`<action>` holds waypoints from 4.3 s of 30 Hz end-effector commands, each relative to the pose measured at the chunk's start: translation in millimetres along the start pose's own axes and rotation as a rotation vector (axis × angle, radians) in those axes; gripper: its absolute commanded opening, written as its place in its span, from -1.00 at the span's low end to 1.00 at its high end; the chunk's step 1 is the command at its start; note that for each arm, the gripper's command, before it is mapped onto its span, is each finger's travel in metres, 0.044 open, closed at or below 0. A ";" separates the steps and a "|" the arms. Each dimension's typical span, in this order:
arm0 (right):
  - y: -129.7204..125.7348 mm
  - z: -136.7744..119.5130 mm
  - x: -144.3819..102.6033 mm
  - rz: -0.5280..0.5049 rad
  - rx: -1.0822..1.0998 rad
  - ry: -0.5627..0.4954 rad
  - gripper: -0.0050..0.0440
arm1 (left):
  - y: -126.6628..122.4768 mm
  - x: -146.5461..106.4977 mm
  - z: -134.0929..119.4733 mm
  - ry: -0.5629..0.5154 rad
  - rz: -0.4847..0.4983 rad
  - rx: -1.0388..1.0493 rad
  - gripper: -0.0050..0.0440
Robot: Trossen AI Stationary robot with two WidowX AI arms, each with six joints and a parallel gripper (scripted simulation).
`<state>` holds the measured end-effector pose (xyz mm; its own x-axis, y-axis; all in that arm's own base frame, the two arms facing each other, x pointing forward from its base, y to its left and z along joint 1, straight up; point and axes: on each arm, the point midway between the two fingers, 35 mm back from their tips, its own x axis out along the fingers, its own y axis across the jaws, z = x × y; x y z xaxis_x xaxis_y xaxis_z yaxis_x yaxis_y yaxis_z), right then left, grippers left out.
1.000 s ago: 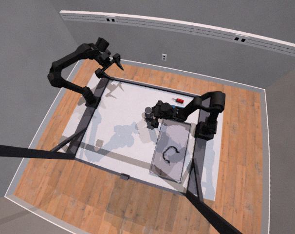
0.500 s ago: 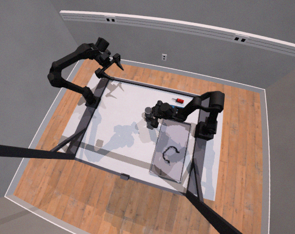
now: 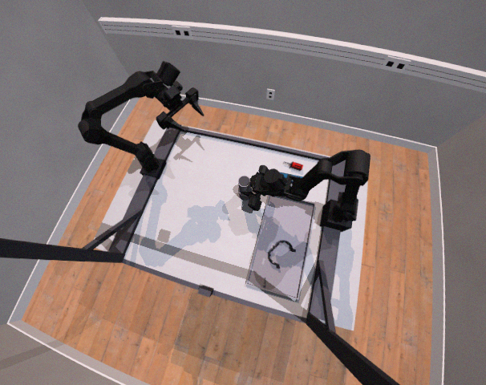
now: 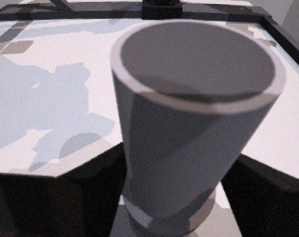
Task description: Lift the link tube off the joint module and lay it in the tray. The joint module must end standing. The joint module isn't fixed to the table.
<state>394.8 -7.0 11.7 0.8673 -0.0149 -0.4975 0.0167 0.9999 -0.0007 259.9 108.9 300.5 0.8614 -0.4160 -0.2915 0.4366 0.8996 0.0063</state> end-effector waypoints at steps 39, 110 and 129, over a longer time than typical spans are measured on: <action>0.6 33.0 -17.7 -0.001 0.003 -0.021 0.07 | -0.9 -1.6 4.4 -0.006 0.004 0.012 1.00; 47.2 44.3 -126.3 0.038 0.032 0.128 0.07 | -79.8 241.8 16.4 0.231 0.295 -0.138 1.00; 51.9 11.2 -139.2 0.028 0.011 0.565 0.07 | -79.8 242.0 14.4 0.236 0.297 -0.140 1.00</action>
<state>277.1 43.3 81.5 0.5156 0.0132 -0.8567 0.0041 0.9998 0.0179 434.0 -64.8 232.7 0.8413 -0.1098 -0.5293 0.1300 0.9915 0.0008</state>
